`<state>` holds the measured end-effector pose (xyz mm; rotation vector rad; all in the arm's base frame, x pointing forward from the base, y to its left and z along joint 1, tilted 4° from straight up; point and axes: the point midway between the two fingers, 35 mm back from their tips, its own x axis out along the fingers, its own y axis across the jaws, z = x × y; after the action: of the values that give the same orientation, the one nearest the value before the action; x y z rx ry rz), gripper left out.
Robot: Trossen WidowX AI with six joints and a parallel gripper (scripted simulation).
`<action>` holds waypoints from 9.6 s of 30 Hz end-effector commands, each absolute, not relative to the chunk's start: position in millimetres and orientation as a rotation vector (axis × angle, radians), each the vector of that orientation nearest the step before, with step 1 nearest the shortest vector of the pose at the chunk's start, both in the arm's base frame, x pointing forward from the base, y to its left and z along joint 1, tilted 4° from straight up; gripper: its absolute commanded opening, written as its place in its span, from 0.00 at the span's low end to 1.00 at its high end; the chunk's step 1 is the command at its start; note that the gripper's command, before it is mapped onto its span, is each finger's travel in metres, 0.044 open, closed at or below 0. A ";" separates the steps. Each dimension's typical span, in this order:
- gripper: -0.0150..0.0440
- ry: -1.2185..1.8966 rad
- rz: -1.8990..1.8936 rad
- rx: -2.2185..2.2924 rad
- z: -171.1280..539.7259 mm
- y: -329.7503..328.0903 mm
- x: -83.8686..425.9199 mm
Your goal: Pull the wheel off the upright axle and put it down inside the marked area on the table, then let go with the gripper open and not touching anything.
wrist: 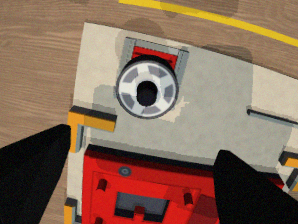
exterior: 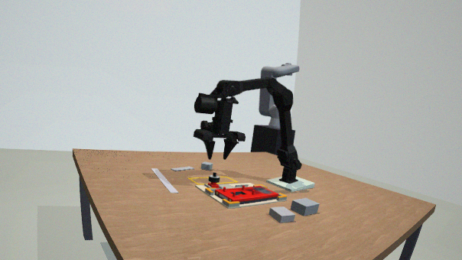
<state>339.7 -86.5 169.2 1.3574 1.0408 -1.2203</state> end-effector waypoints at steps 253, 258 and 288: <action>0.81 1.032 -1.243 1.347 116.0 -176.1 274.2; 1.00 1.039 -1.244 1.346 135.9 -157.7 242.9; 1.00 1.051 -1.246 1.345 156.3 -127.9 194.5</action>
<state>195.2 -128.8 156.1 1.3475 1.0456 -1.2518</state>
